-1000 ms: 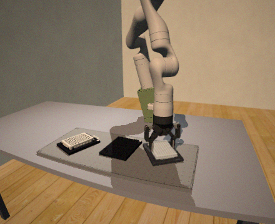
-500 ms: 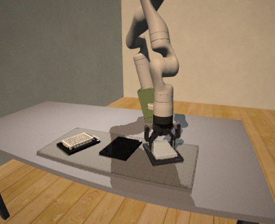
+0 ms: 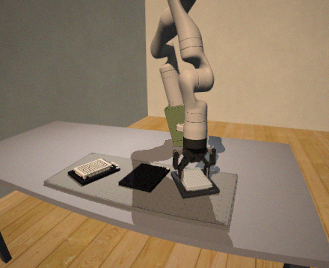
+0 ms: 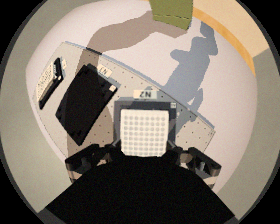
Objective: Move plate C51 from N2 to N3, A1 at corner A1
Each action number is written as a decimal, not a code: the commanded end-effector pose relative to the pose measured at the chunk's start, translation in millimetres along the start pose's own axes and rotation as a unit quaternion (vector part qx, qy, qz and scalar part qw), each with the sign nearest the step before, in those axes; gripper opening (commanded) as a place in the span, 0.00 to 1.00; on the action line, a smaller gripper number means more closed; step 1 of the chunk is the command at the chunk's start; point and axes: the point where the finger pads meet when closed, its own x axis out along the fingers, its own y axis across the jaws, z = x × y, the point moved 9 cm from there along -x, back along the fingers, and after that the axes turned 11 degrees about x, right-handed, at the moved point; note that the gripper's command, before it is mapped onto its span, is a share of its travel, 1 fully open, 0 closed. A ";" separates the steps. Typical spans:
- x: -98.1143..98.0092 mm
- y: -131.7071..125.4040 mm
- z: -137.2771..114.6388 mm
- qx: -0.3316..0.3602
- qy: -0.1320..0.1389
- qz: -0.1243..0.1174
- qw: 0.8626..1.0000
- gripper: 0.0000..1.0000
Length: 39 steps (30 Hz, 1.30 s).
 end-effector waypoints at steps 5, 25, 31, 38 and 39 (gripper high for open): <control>-0.4 0.2 0.6 0.000 -0.001 0.000 1.000 0.00; -5.7 0.2 0.6 0.000 -0.001 0.000 1.000 0.00; -7.7 0.2 0.6 0.000 -0.001 0.000 1.000 0.00; -10.0 0.2 0.6 0.000 -0.001 0.000 1.000 0.00; -10.3 0.2 0.6 0.000 -0.001 0.000 1.000 0.00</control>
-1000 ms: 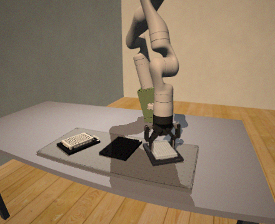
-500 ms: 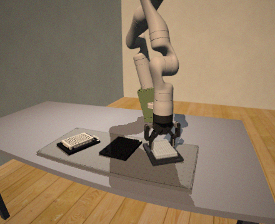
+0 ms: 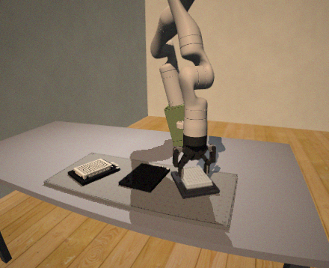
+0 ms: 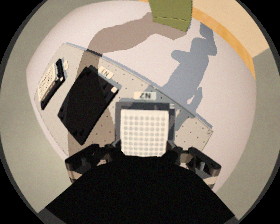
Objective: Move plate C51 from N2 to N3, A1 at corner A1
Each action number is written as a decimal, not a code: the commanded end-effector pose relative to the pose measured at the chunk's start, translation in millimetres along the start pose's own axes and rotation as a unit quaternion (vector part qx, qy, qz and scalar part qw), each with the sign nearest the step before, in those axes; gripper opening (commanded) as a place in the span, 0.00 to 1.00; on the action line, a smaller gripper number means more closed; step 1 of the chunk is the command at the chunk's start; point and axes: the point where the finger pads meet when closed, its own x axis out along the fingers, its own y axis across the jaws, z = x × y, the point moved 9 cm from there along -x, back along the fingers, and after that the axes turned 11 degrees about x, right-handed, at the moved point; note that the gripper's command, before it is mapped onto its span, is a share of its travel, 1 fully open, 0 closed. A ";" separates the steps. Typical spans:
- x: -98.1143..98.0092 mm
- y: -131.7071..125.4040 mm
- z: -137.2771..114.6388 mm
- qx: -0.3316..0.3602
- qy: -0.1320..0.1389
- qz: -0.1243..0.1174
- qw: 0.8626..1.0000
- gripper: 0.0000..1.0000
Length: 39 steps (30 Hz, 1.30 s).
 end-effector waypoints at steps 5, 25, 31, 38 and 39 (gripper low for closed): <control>-2.7 0.3 1.1 0.000 -0.002 0.000 1.000 0.00; -21.3 0.3 1.0 0.000 -0.002 0.000 1.000 0.00; -29.3 0.3 1.0 0.000 -0.002 0.000 1.000 0.00; -35.6 0.3 1.0 0.000 -0.002 0.000 1.000 0.00; -35.6 0.3 1.0 0.000 -0.002 0.000 1.000 0.00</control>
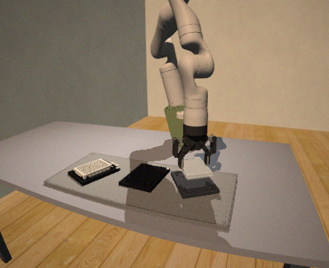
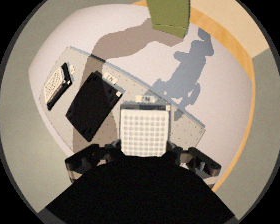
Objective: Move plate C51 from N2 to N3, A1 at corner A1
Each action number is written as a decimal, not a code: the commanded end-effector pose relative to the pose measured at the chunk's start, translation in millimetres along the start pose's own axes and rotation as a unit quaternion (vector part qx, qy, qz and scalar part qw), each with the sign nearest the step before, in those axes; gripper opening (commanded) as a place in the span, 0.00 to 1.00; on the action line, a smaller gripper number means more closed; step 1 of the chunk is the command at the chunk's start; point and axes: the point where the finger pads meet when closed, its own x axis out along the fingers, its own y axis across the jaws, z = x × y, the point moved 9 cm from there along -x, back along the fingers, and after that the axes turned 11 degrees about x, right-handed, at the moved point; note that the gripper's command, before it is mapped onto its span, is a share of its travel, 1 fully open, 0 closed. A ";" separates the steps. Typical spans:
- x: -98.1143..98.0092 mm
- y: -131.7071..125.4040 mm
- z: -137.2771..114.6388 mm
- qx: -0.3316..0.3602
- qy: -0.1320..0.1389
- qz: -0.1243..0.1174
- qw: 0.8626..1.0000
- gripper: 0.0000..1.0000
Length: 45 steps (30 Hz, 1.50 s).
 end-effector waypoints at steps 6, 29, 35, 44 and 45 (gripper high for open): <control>-3.0 0.4 1.5 0.000 -0.003 0.001 1.000 0.00; -3.2 -60.6 -15.0 0.111 -0.002 0.001 0.994 0.00; -3.2 -73.5 -18.5 0.134 -0.002 0.001 0.991 0.00; -3.1 -102.4 -26.5 0.186 -0.002 0.001 0.983 0.00; -3.1 -105.7 -27.4 0.191 -0.002 0.001 0.982 0.00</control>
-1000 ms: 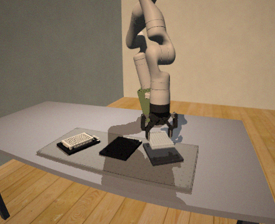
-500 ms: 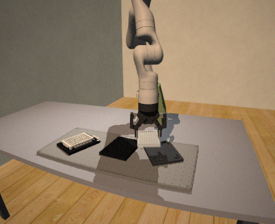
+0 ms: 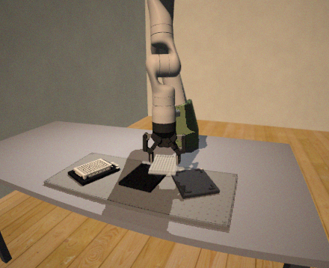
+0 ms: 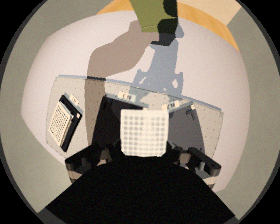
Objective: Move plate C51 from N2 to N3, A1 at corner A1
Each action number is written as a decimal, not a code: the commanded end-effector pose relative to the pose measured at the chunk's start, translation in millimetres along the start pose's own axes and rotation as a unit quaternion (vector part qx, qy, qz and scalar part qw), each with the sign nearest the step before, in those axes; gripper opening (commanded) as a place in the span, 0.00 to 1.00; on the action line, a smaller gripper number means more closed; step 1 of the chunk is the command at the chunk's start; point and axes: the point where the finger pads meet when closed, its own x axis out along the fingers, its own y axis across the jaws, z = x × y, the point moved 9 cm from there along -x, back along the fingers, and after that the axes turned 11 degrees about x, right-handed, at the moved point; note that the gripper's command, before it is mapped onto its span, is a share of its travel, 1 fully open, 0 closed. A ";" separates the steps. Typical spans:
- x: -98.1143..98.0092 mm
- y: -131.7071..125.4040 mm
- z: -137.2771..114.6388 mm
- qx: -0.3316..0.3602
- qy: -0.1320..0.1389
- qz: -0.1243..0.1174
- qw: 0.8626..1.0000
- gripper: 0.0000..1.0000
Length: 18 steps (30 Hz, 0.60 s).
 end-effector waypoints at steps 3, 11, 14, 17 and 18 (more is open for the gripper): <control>-1.0 -16.4 2.6 0.025 0.000 0.001 1.000 0.00; -1.0 -39.6 4.7 0.066 0.000 0.001 0.998 0.00; -1.0 -49.6 5.6 0.083 0.000 0.001 0.997 0.00; -1.0 -59.6 6.5 0.101 0.000 0.001 0.995 0.00; -1.0 -62.9 6.8 0.107 0.000 0.001 0.994 0.00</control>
